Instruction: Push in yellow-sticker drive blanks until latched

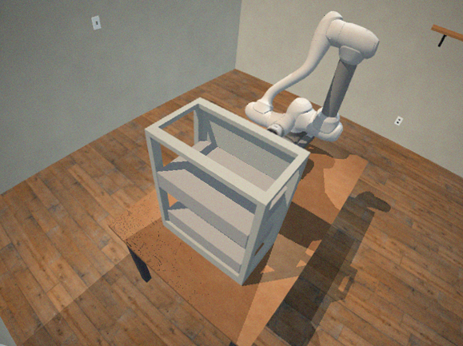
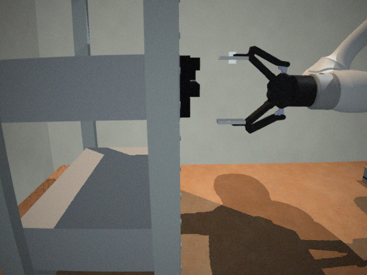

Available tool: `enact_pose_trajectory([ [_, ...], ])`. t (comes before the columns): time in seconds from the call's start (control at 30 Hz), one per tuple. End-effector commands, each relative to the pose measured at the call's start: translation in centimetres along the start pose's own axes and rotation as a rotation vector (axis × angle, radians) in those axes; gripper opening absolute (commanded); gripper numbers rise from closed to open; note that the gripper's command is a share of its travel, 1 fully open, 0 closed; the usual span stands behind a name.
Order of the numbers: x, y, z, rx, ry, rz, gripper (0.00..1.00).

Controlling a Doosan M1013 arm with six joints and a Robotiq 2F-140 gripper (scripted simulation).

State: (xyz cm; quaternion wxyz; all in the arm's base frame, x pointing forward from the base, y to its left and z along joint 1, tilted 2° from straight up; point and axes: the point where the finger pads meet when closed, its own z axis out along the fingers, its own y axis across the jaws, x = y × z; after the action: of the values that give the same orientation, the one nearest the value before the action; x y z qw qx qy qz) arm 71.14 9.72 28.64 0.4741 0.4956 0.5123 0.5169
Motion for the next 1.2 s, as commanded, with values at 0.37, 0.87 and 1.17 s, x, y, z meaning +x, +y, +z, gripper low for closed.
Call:
enact_pose_trajectory([
  [0.37, 0.0, 0.0, 0.0, 0.000, 0.000, 0.000, 1.00],
  [0.87, -0.7, 1.0, 0.0, 0.000, 0.000, 0.000, 1.00],
  [1.17, -3.0, 4.2, 0.0, 0.000, 0.000, 0.000, 1.00],
])
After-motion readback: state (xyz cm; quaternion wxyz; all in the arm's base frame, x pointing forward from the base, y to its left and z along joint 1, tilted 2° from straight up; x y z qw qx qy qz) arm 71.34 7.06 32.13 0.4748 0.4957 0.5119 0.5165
